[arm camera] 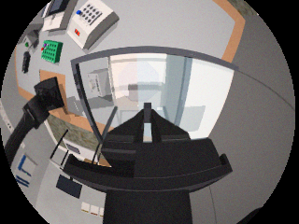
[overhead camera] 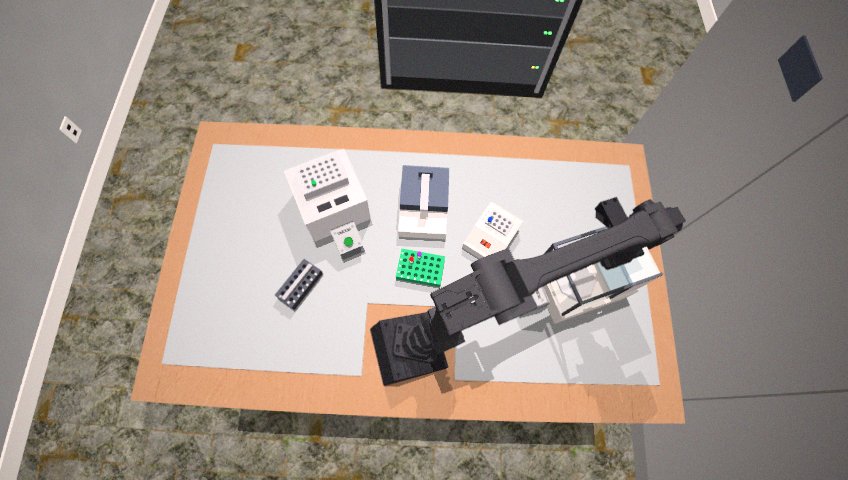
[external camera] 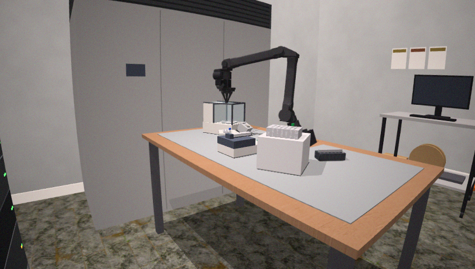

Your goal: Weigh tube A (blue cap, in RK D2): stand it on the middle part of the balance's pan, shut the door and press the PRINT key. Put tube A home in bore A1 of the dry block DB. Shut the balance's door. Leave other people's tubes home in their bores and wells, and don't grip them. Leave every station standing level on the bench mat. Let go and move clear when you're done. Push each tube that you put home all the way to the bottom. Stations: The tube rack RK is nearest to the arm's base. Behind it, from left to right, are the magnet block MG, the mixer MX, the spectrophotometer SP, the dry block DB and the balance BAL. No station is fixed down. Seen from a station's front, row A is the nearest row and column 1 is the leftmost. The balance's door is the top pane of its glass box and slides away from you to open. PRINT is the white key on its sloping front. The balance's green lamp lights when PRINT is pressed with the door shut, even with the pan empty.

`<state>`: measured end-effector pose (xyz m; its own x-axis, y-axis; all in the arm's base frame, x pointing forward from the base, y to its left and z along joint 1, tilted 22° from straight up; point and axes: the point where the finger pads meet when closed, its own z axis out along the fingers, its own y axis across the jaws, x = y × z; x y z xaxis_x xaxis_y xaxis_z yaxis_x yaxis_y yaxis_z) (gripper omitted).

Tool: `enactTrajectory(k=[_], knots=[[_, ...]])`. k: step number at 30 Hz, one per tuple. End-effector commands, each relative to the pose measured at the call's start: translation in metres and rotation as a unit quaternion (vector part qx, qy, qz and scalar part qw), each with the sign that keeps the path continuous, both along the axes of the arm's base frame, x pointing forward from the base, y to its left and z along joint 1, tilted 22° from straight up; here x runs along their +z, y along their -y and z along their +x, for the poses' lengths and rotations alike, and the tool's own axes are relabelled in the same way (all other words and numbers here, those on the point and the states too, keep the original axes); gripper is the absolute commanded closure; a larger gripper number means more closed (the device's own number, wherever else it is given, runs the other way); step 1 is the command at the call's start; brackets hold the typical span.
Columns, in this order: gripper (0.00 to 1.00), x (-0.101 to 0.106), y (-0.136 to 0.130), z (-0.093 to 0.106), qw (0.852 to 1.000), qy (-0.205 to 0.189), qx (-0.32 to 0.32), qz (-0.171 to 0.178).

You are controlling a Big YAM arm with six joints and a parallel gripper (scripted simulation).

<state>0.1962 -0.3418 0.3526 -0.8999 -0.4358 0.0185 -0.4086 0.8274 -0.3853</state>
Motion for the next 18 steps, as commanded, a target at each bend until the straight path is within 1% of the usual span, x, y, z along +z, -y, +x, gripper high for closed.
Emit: enactTrajectory(k=[1, 18], knots=[[0.94, 0.007, -0.008, -0.003, 1.0, 0.004, -0.004, -0.009], [0.94, 0.001, -0.02, -0.009, 1.0, 0.004, -0.004, -0.008]])
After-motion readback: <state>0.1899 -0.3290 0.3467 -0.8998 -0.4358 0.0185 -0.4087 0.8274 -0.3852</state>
